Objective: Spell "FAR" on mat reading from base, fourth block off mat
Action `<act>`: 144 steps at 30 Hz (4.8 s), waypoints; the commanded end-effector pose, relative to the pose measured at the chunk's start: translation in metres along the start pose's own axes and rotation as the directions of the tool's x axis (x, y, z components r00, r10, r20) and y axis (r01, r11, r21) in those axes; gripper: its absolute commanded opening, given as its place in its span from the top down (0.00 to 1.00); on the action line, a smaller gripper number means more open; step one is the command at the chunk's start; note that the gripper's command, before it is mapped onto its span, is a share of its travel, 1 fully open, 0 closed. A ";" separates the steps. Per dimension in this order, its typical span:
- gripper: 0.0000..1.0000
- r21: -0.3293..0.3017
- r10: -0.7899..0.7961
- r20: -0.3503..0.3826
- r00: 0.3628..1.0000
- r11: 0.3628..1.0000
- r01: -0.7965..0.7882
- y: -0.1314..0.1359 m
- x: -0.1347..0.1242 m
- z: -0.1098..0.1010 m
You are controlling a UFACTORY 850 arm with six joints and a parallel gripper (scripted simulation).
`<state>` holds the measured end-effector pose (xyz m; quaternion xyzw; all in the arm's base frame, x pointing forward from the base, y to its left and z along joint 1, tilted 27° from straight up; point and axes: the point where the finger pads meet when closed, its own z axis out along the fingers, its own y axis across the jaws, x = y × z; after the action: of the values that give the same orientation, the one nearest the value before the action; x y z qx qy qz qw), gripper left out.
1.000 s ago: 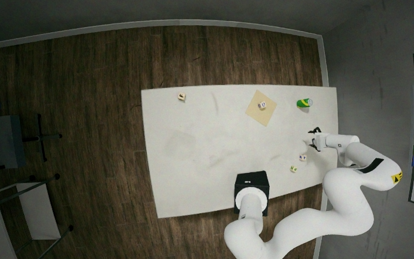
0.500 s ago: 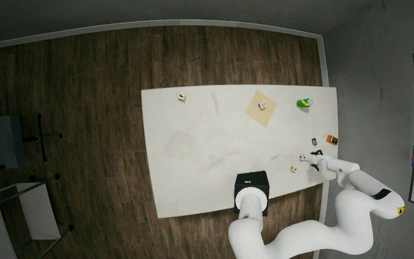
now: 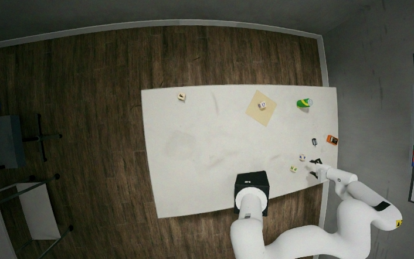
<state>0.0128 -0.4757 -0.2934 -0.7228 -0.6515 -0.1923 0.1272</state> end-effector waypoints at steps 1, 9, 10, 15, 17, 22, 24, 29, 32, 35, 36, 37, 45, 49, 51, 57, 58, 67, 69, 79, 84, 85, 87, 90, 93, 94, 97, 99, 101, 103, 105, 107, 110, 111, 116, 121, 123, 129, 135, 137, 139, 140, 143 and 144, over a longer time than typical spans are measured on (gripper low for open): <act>0.00 0.000 0.000 0.002 1.000 1.000 0.000 -0.001 -0.001 -0.001; 0.00 0.000 0.000 0.002 1.000 1.000 0.000 -0.001 -0.001 -0.001; 0.00 0.000 0.000 0.002 1.000 1.000 0.000 -0.001 -0.001 -0.001; 0.00 0.000 0.000 0.002 1.000 1.000 0.000 -0.001 -0.001 -0.001; 0.00 0.000 0.000 0.002 1.000 1.000 0.000 -0.001 -0.001 -0.001; 0.00 0.000 0.000 0.002 1.000 1.000 0.000 -0.001 -0.001 -0.001; 0.00 0.000 0.000 0.002 1.000 1.000 0.000 -0.001 -0.001 -0.001; 0.00 0.000 0.000 0.002 1.000 1.000 0.000 -0.001 -0.001 -0.001; 0.00 0.000 0.000 0.002 1.000 1.000 0.000 -0.001 -0.001 -0.001; 0.00 0.000 0.000 0.002 1.000 1.000 0.000 -0.001 -0.001 -0.001; 0.00 0.000 0.000 0.002 1.000 1.000 0.000 -0.001 -0.001 -0.001; 0.00 0.000 0.000 0.002 1.000 1.000 0.000 -0.001 -0.001 -0.001; 0.00 -0.001 0.001 0.002 1.000 1.000 -0.001 0.004 -0.014 0.000; 0.00 -0.003 0.001 0.003 1.000 1.000 -0.001 0.019 -0.046 0.001; 0.00 -0.004 0.002 0.003 1.000 1.000 -0.002 0.027 -0.058 0.001; 0.00 -0.004 0.002 0.003 1.000 1.000 -0.002 0.034 -0.069 0.001; 0.00 -0.004 0.002 0.003 1.000 1.000 -0.002 0.041 -0.079 0.001; 0.00 -0.002 0.001 0.003 1.000 1.000 -0.001 0.060 -0.098 0.000; 0.00 -0.001 0.001 0.002 1.000 1.000 0.000 0.064 -0.101 -0.001; 0.00 0.000 0.000 0.002 1.000 1.000 0.000 0.070 -0.104 -0.002; 0.00 0.000 0.000 0.002 1.000 1.000 0.000 0.070 -0.104 -0.002; 0.00 0.000 0.000 0.002 1.000 1.000 0.000 0.070 -0.104 -0.002; 0.00 0.000 0.000 0.002 1.000 1.000 0.000 0.070 -0.104 -0.002; 0.00 0.000 0.000 0.002 1.000 1.000 0.000 0.070 -0.104 -0.002; 0.00 0.000 0.000 0.002 1.000 1.000 0.000 0.070 -0.104 -0.002; 0.00 0.000 0.000 0.002 1.000 1.000 0.000 0.070 -0.104 -0.002; 0.00 0.000 0.000 0.002 1.000 1.000 0.000 0.070 -0.104 -0.002; 0.00 0.000 0.000 0.002 1.000 1.000 0.000 0.070 -0.104 -0.002; 0.00 0.000 0.000 0.002 1.000 1.000 0.000 0.070 -0.104 -0.002; 0.00 0.000 0.000 0.002 1.000 1.000 0.000 0.070 -0.104 -0.002; 0.00 0.000 0.000 0.002 1.000 1.000 0.000 0.070 -0.104 -0.002; 0.00 0.000 0.000 0.002 1.000 1.000 0.000 0.070 -0.104 -0.002; 0.00 0.000 0.000 0.002 1.000 1.000 0.000 0.070 -0.104 -0.002; 0.00 0.000 0.000 0.002 1.000 1.000 0.000 0.070 -0.104 -0.002; 0.00 0.000 0.000 0.002 1.000 1.000 0.000 0.070 -0.104 -0.002; 0.00 0.000 0.000 0.002 1.000 1.000 0.000 0.070 -0.104 -0.002; 0.00 0.000 0.000 0.002 1.000 1.000 0.000 0.070 -0.104 -0.002; 0.00 0.000 0.000 0.002 1.000 1.000 0.000 0.070 -0.104 -0.002; 0.00 -0.007 -0.023 0.005 1.000 1.000 0.023 0.120 -0.094 -0.010; 0.00 -0.010 -0.033 0.006 0.999 0.999 0.033 0.143 -0.088 -0.013; 0.00 -0.010 -0.033 0.006 0.999 0.999 0.033 0.143 -0.088 -0.013; 0.00 -0.014 -0.047 0.007 0.999 0.999 0.047 0.177 -0.077 -0.018; 0.00 -0.016 -0.057 0.008 0.998 0.998 0.057 0.200 -0.068 -0.021; 0.00 -0.017 -0.061 0.008 0.998 0.998 0.061 0.212 -0.063 -0.022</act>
<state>0.1711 -0.5708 -0.3047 -0.7082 -0.6655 -0.2014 0.1223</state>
